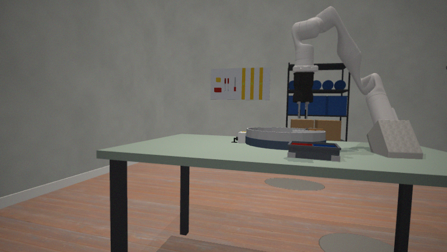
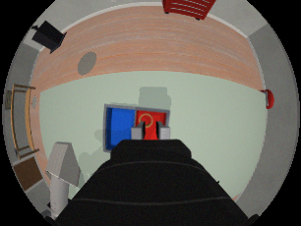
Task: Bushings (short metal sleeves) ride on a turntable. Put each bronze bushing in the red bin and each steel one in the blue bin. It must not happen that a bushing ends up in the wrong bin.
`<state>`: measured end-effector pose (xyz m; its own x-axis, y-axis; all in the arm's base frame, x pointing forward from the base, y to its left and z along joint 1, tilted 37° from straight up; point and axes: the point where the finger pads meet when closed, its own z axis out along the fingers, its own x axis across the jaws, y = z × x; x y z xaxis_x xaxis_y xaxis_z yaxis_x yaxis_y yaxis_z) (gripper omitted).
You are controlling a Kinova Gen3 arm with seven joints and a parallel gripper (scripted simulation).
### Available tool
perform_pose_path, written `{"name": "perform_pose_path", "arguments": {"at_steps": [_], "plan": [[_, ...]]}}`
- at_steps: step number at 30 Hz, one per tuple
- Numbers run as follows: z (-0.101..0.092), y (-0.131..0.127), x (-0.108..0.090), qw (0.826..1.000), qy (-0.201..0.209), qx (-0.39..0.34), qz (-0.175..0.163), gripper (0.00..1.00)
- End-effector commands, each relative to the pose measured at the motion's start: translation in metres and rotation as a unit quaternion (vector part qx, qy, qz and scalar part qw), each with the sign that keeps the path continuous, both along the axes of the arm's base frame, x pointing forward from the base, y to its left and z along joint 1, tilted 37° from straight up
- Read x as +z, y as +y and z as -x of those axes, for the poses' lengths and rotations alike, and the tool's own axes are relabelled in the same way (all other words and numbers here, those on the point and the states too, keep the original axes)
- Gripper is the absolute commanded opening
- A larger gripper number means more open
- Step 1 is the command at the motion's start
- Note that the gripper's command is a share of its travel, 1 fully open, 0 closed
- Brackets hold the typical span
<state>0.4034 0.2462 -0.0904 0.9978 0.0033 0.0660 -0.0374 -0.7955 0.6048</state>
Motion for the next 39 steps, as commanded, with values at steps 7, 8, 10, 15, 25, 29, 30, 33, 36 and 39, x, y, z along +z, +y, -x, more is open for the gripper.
{"name": "perform_pose_path", "arguments": {"at_steps": [7, 8, 10, 15, 25, 29, 30, 33, 36, 39], "plan": [[0.000, 0.001, 0.001, 1.000, -0.001, 0.001, -0.001, 0.47], [0.000, 0.001, 0.001, 1.000, -0.001, 0.001, -0.001, 0.47], [0.000, 0.001, 0.001, 1.000, -0.001, 0.001, -0.001, 0.47], [0.000, 0.001, 0.001, 1.000, -0.001, 0.001, -0.001, 0.47], [0.000, 0.001, 0.001, 1.000, -0.001, 0.001, -0.001, 0.47], [0.000, 0.001, 0.001, 1.000, -0.001, 0.001, -0.001, 0.47], [0.000, 0.001, 0.001, 1.000, -0.001, 0.001, -0.001, 0.47], [0.005, -0.025, 0.019, 1.000, -0.001, 0.001, -0.001, 0.45], [0.009, -0.043, 0.032, 1.000, -0.001, 0.001, -0.001, 0.45], [0.009, -0.043, 0.032, 1.000, -0.001, 0.001, -0.001, 0.45]]}}
